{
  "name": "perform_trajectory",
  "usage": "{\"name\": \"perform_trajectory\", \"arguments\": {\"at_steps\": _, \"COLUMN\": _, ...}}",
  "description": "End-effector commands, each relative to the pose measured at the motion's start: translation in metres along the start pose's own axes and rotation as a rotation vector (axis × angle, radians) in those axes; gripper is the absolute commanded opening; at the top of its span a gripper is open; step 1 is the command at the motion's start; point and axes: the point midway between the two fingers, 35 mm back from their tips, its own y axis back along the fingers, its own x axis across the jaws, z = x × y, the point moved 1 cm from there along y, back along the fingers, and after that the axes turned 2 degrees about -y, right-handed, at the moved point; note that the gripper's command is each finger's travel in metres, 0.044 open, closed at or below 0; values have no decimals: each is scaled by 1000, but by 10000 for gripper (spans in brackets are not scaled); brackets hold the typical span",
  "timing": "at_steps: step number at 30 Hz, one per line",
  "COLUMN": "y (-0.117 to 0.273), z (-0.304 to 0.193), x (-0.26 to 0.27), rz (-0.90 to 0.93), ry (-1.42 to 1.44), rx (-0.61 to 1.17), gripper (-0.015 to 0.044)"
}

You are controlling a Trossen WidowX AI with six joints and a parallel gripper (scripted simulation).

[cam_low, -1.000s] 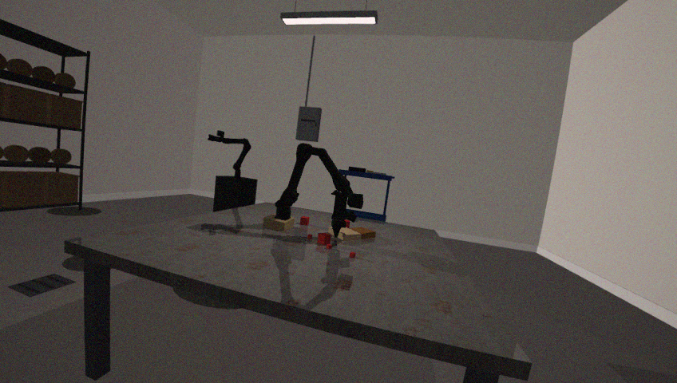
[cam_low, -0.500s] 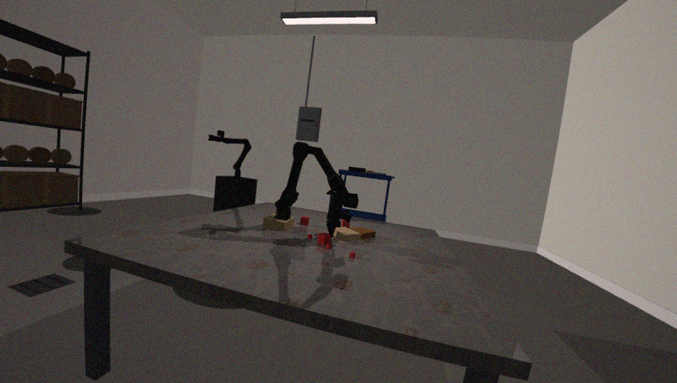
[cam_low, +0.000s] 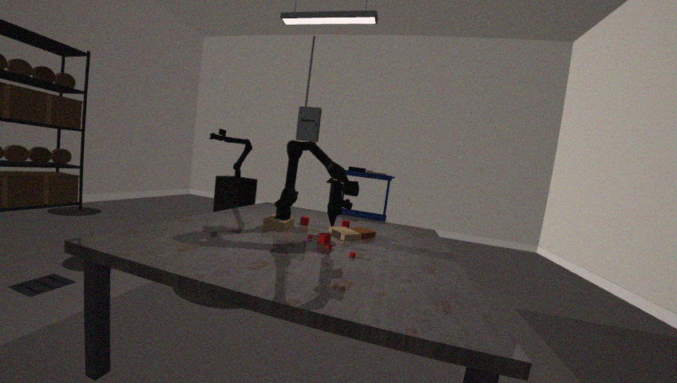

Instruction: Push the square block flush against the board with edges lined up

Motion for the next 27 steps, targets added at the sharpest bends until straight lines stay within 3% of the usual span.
{"name": "perform_trajectory", "arguments": {"at_steps": 1, "y": 1, "z": 0, "x": 1, "rz": 8, "ry": 45, "rx": 10, "gripper": 0}}
{"name": "perform_trajectory", "arguments": {"at_steps": 16, "y": 0, "z": 30, "x": -8, "rz": 10, "ry": 545, "rx": 6, "gripper": 0}}
{"name": "perform_trajectory", "arguments": {"at_steps": 22, "y": 0, "z": 31, "x": -8, "rz": 10, "ry": 567, "rx": 6, "gripper": 0}}
{"name": "perform_trajectory", "arguments": {"at_steps": 27, "y": -52, "z": 30, "x": -8, "rz": 10, "ry": 567, "rx": 6, "gripper": 0}}
